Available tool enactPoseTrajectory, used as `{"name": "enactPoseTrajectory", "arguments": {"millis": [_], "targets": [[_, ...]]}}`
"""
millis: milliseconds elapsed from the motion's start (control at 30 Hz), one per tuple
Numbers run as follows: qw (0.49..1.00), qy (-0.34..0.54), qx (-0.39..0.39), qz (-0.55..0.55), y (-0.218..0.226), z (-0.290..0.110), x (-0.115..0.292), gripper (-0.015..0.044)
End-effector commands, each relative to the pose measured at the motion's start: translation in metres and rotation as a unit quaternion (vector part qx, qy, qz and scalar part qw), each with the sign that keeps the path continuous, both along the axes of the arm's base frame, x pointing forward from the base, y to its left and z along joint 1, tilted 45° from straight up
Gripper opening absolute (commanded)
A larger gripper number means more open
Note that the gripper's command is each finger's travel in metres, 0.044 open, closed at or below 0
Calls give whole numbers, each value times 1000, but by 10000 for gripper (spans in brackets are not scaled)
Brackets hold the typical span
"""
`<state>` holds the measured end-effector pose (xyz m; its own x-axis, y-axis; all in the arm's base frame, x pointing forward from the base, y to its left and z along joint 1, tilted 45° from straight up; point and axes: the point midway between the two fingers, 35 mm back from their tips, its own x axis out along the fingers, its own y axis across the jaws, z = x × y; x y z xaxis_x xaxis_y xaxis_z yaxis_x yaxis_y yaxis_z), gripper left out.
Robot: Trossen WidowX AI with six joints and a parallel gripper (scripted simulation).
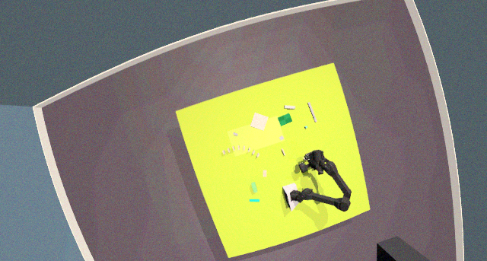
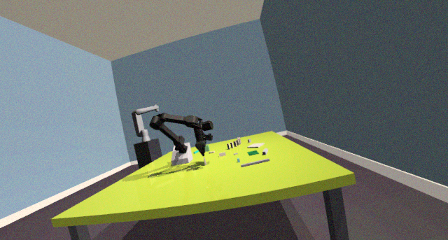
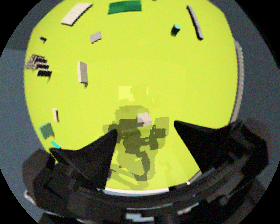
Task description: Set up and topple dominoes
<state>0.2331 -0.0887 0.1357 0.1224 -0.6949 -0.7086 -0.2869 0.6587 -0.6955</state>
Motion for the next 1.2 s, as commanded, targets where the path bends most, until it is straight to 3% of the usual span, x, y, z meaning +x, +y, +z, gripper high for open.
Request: {"name": "enactPoseTrajectory", "arguments": {"millis": [0,600,1000,1167], "targets": [[1000,3,-5,0,-20,-18,1,440],[1000,3,-7,-1,-34,-31,2,440],[1000,3,-7,-1,-34,-31,2,125],[1000,3,-7,-1,-34,-31,2,107]]}}
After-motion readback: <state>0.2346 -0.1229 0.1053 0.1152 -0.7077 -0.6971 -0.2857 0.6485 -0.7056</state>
